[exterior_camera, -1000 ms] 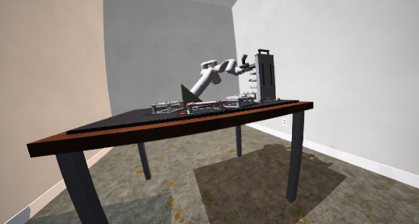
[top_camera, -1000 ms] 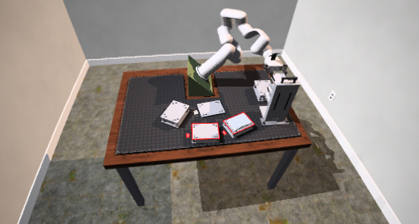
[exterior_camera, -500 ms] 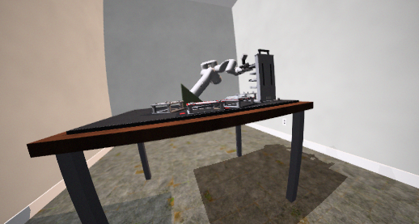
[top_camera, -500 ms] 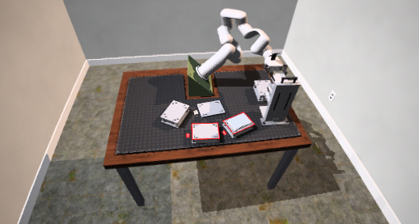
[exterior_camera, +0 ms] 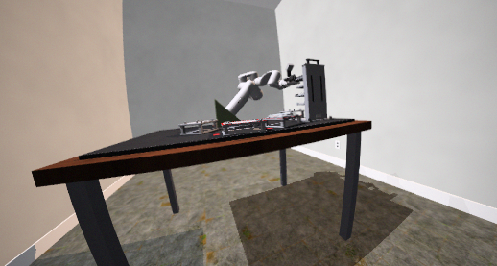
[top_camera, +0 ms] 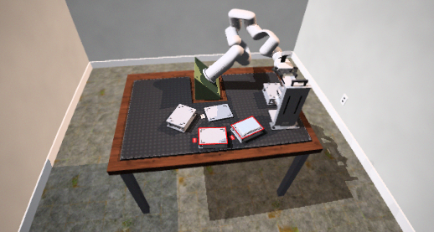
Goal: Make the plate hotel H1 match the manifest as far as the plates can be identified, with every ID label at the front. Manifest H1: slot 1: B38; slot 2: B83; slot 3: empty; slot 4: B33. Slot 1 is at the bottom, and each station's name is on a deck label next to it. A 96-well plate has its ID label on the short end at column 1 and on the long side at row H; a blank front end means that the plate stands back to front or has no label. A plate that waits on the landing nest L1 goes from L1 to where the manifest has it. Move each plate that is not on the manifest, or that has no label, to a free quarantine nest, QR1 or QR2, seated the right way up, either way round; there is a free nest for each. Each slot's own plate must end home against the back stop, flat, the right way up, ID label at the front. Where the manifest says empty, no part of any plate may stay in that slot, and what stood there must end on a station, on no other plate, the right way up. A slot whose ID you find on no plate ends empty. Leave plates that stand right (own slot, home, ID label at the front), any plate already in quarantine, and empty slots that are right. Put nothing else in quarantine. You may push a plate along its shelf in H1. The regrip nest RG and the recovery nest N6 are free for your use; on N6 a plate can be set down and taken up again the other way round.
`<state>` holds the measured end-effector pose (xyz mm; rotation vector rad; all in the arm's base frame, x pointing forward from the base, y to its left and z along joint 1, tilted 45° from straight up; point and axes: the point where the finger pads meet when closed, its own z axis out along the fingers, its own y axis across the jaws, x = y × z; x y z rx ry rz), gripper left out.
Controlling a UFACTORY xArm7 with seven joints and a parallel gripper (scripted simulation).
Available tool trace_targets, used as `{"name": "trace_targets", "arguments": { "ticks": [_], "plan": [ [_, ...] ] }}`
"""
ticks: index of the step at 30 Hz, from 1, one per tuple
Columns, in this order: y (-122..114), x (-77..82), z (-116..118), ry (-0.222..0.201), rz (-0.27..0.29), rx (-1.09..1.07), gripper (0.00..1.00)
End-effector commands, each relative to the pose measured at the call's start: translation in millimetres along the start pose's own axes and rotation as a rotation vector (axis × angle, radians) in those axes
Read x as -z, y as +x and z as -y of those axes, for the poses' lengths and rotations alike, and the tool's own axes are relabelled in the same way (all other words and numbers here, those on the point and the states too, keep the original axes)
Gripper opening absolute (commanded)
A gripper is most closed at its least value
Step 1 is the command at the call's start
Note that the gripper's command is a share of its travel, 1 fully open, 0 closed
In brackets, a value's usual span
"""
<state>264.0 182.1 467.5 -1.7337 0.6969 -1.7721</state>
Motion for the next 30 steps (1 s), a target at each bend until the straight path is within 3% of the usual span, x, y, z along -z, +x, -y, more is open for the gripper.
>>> {"name": "trace_targets", "arguments": {
  "ticks": [1, 13, 30],
  "plan": [
    [1, 0.1, 0, 0.000, 0.000, -0.002, 0.00],
    [2, 0.1, 0, 0.000, 0.000, -0.002, 0.00],
    [2, 25.1, 0, 0.000, 0.000, -0.002, 0.00]
  ]
}}
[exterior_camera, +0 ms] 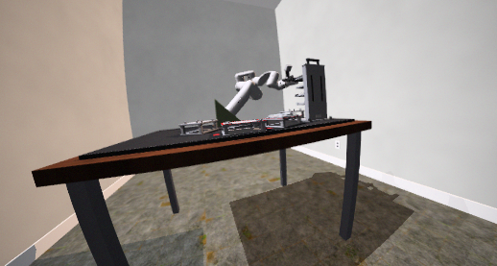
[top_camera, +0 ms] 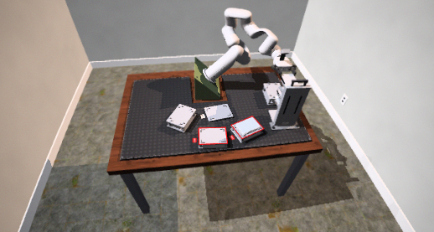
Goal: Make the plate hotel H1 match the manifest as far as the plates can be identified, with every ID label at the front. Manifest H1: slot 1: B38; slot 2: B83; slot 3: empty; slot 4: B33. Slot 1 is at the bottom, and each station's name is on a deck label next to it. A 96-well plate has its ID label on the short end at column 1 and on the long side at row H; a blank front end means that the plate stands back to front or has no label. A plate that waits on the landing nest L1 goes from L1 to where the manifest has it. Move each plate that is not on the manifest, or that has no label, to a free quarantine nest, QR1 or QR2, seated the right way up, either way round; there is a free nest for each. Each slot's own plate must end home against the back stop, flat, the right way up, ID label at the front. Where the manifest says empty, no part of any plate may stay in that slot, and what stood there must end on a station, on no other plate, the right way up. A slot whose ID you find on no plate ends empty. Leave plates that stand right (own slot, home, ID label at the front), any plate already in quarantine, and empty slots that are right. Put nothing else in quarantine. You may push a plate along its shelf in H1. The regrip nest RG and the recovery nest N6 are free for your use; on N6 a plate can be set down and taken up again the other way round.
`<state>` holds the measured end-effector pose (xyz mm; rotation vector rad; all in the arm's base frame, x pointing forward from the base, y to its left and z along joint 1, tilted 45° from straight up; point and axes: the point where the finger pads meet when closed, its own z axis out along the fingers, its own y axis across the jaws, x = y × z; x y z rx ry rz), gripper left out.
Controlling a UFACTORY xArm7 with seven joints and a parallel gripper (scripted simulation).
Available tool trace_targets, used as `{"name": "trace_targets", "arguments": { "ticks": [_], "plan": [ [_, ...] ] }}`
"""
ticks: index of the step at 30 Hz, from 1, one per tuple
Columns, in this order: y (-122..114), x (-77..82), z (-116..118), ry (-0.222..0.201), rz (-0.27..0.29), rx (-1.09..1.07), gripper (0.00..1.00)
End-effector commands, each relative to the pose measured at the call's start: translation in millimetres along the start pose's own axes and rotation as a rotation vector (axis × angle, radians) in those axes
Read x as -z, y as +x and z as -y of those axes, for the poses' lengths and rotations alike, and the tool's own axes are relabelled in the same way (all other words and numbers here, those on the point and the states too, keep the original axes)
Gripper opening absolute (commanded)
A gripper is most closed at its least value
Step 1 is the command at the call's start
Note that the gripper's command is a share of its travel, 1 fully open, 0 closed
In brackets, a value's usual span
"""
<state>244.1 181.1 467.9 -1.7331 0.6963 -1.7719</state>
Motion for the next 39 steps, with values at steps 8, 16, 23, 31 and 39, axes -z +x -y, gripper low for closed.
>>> {"name": "trace_targets", "arguments": {
  "ticks": [8, 16, 23, 31, 39],
  "plan": [
    [1, 15.2, 0, 0.000, 0.000, -0.002, 0.00],
    [1, 28.6, 0, 0.000, 0.000, -0.002, 0.00],
    [1, 36.9, 0, 0.000, 0.000, -0.002, 0.00],
    [1, 50.3, 0, 0.000, 0.001, -0.002, 0.00],
    [1, 60.3, 0, 0.000, 0.001, -0.002, 0.00]
  ]
}}
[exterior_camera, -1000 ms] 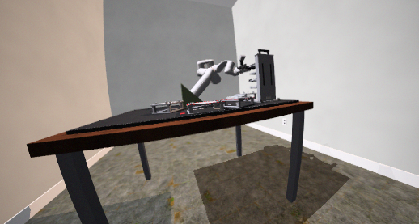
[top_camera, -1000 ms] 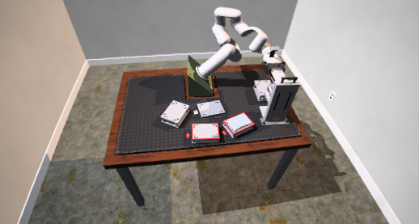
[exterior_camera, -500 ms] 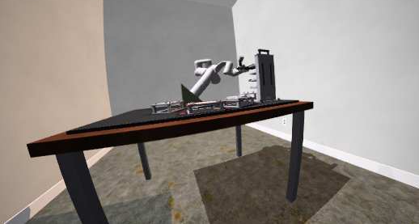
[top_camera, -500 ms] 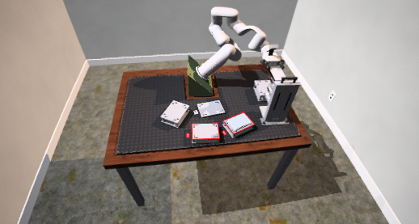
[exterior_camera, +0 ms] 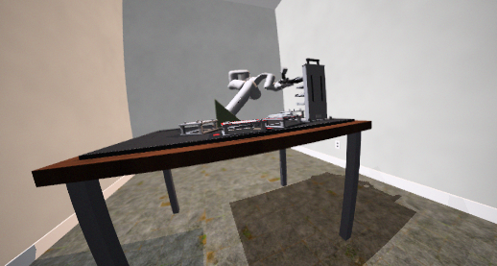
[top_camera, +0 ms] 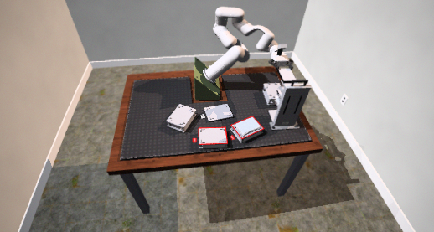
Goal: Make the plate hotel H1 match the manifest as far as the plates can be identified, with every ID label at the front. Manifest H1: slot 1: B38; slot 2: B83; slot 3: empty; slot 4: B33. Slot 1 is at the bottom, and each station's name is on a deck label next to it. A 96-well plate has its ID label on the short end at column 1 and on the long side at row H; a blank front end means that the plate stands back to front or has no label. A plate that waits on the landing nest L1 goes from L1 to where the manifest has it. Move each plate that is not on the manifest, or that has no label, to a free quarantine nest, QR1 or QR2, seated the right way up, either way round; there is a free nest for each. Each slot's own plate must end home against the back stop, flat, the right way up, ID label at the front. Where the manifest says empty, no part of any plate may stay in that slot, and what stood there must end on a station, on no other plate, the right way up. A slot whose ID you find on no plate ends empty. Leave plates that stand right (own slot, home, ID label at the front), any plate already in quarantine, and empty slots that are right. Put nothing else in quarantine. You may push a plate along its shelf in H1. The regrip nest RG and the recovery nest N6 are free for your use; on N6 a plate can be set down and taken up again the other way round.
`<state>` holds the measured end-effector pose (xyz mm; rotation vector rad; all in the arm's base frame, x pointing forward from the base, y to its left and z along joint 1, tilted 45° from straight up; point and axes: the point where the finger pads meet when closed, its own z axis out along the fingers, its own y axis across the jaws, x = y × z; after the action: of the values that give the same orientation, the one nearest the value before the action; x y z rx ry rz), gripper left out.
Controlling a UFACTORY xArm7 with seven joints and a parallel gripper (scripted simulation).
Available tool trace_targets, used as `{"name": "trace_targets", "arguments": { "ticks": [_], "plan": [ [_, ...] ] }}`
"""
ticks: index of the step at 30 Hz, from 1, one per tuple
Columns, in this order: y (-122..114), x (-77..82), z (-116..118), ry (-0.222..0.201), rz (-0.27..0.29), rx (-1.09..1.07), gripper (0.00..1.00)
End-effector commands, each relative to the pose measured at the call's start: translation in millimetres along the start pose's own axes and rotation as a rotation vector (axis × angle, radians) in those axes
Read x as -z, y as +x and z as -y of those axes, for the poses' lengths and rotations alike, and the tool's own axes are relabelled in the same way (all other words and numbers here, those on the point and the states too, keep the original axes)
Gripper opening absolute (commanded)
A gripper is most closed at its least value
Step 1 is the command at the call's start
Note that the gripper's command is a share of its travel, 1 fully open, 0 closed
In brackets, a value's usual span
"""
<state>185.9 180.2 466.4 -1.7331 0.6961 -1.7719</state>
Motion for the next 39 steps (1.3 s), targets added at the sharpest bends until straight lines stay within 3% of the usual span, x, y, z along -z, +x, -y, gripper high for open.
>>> {"name": "trace_targets", "arguments": {
  "ticks": [1, 39],
  "plan": [
    [0, 3.7, 0, 0.000, 0.001, -0.002, 0.00],
    [0, 60.4, 0, -0.001, 0.001, -0.002, 0.00]
  ]
}}
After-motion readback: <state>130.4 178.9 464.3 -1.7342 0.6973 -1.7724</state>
